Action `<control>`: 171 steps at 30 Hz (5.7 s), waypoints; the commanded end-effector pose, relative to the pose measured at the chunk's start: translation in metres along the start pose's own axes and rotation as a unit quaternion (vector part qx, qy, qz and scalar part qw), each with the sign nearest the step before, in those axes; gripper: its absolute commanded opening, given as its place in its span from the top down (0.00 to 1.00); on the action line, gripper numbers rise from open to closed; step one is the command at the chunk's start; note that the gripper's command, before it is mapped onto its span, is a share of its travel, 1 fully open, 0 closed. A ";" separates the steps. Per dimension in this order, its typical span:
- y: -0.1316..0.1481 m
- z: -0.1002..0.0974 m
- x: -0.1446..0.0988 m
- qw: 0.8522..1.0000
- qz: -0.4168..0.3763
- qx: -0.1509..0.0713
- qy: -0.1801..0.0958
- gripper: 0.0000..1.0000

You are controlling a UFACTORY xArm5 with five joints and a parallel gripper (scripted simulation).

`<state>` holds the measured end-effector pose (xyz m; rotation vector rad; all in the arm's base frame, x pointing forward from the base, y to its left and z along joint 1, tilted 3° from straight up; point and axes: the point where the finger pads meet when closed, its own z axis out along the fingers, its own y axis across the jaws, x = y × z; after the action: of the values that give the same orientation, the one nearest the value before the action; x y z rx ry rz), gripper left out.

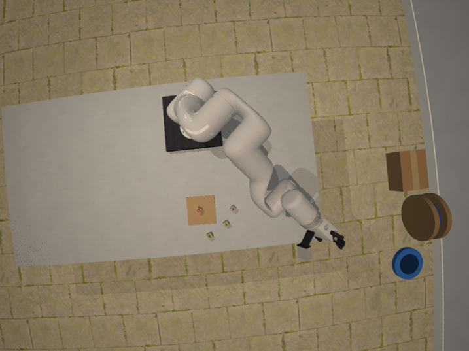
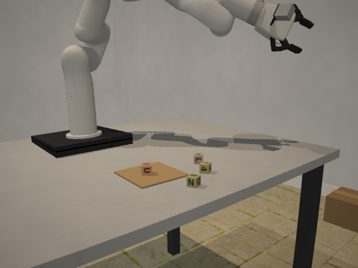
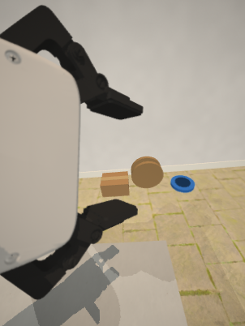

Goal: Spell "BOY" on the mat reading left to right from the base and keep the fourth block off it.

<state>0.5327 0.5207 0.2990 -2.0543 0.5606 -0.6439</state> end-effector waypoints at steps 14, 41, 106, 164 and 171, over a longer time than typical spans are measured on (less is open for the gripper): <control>0.073 -0.030 0.030 0.979 -0.192 -0.067 -0.001 0.00; 0.182 -0.084 0.053 0.887 -0.432 -0.152 -0.054 0.00; 0.317 -0.169 0.051 0.699 -0.662 -0.201 -0.180 0.00; 0.370 -0.084 0.152 0.694 -0.536 -0.306 -0.370 0.00; 0.370 -0.084 0.152 0.694 -0.536 -0.306 -0.370 0.00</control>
<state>0.5396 0.1898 0.0575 -2.9168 -1.1688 -0.1436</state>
